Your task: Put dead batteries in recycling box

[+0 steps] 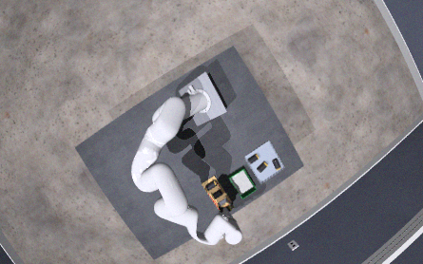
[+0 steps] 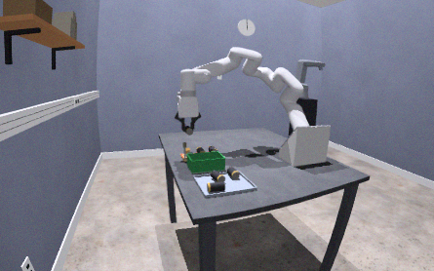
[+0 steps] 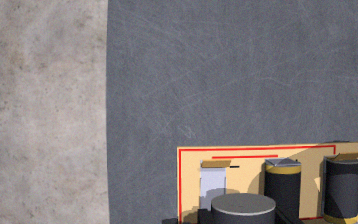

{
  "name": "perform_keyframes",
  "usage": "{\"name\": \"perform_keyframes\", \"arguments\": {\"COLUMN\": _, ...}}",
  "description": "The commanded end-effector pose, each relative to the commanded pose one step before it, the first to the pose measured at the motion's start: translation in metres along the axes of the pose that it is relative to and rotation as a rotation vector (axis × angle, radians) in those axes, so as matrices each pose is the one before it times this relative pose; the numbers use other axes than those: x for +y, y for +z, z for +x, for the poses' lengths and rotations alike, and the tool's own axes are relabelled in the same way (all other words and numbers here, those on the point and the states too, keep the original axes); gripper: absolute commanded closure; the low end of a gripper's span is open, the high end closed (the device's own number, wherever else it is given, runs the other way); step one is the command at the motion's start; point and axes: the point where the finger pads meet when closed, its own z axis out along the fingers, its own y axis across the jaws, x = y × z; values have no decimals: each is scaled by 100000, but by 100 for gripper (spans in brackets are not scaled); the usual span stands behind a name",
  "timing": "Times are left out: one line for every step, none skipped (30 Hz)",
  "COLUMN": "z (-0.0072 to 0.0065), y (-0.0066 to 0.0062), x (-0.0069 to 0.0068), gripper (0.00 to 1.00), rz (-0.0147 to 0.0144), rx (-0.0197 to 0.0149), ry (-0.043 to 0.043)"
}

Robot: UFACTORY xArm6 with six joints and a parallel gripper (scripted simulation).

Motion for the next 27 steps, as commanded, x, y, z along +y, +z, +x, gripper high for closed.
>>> {"name": "perform_keyframes", "arguments": {"z": 41, "y": 999, "x": -100, "gripper": 72, "rz": 367, "rx": -20, "ry": 115}}
{"name": "perform_keyframes", "arguments": {"z": 0, "y": 648, "x": 0, "gripper": 72, "rz": 0, "rx": 0, "ry": 0}}
{"name": "perform_keyframes", "arguments": {"z": 0, "y": 0, "x": 0, "gripper": 72, "rz": 0, "rx": 0, "ry": 0}}
{"name": "perform_keyframes", "arguments": {"z": 0, "y": 0, "x": 0, "gripper": 72, "rz": 0, "rx": 0, "ry": 0}}
{"name": "perform_keyframes", "arguments": {"z": 0, "y": 594, "x": 0, "gripper": 72, "rz": 0, "rx": 0, "ry": 0}}
{"name": "perform_keyframes", "arguments": {"z": 0, "y": 428, "x": 0, "gripper": 72, "rz": 0, "rx": 0, "ry": 0}}
{"name": "perform_keyframes", "arguments": {"z": 0, "y": 209, "x": 0, "gripper": 72, "rz": 0, "rx": -1, "ry": 0}}
{"name": "perform_keyframes", "arguments": {"z": 0, "y": 37, "x": 0, "gripper": 72, "rz": 0, "rx": 0, "ry": 0}}
{"name": "perform_keyframes", "arguments": {"z": 0, "y": 0, "x": 0, "gripper": 72, "rz": 0, "rx": 0, "ry": 0}}
{"name": "perform_keyframes", "arguments": {"z": 0, "y": 0, "x": 0, "gripper": 72, "rz": 0, "rx": 0, "ry": 0}}
{"name": "perform_keyframes", "arguments": {"z": 0, "y": 0, "x": 0, "gripper": 72, "rz": 0, "rx": 0, "ry": 0}}
{"name": "perform_keyframes", "arguments": {"z": 0, "y": 0, "x": 0, "gripper": 72, "rz": 0, "rx": 0, "ry": 0}}
{"name": "perform_keyframes", "arguments": {"z": 0, "y": 0, "x": 0, "gripper": 72, "rz": 0, "rx": 0, "ry": 0}}
{"name": "perform_keyframes", "arguments": {"z": 0, "y": 0, "x": 0, "gripper": 72, "rz": 0, "rx": 0, "ry": 0}}
{"name": "perform_keyframes", "arguments": {"z": 0, "y": 0, "x": 0, "gripper": 72, "rz": 0, "rx": 0, "ry": 0}}
{"name": "perform_keyframes", "arguments": {"z": 0, "y": 0, "x": 0, "gripper": 72, "rz": 0, "rx": 0, "ry": 0}}
{"name": "perform_keyframes", "arguments": {"z": 0, "y": 0, "x": 0, "gripper": 72, "rz": 0, "rx": 0, "ry": 0}}
{"name": "perform_keyframes", "arguments": {"z": 0, "y": 0, "x": -1, "gripper": 72, "rz": 0, "rx": 0, "ry": 0}}
{"name": "perform_keyframes", "arguments": {"z": 2, "y": 0, "x": -7, "gripper": 72, "rz": 0, "rx": 0, "ry": 0}}
{"name": "perform_keyframes", "arguments": {"z": 0, "y": 0, "x": 0, "gripper": 72, "rz": 0, "rx": 0, "ry": 0}}
{"name": "perform_keyframes", "arguments": {"z": 0, "y": 0, "x": 0, "gripper": 72, "rz": 0, "rx": 0, "ry": 0}}
{"name": "perform_keyframes", "arguments": {"z": 4, "y": 0, "x": -14, "gripper": 72, "rz": 0, "rx": 0, "ry": 0}}
{"name": "perform_keyframes", "arguments": {"z": 6, "y": 0, "x": -19, "gripper": 72, "rz": 0, "rx": 0, "ry": 0}}
{"name": "perform_keyframes", "arguments": {"z": 7, "y": 0, "x": -21, "gripper": 72, "rz": 0, "rx": 0, "ry": 0}}
{"name": "perform_keyframes", "arguments": {"z": 6, "y": 0, "x": -19, "gripper": 72, "rz": 0, "rx": 0, "ry": 0}}
{"name": "perform_keyframes", "arguments": {"z": 4, "y": 0, "x": -14, "gripper": 72, "rz": 0, "rx": 0, "ry": 0}}
{"name": "perform_keyframes", "arguments": {"z": 2, "y": 0, "x": -7, "gripper": 72, "rz": 0, "rx": 0, "ry": 0}}
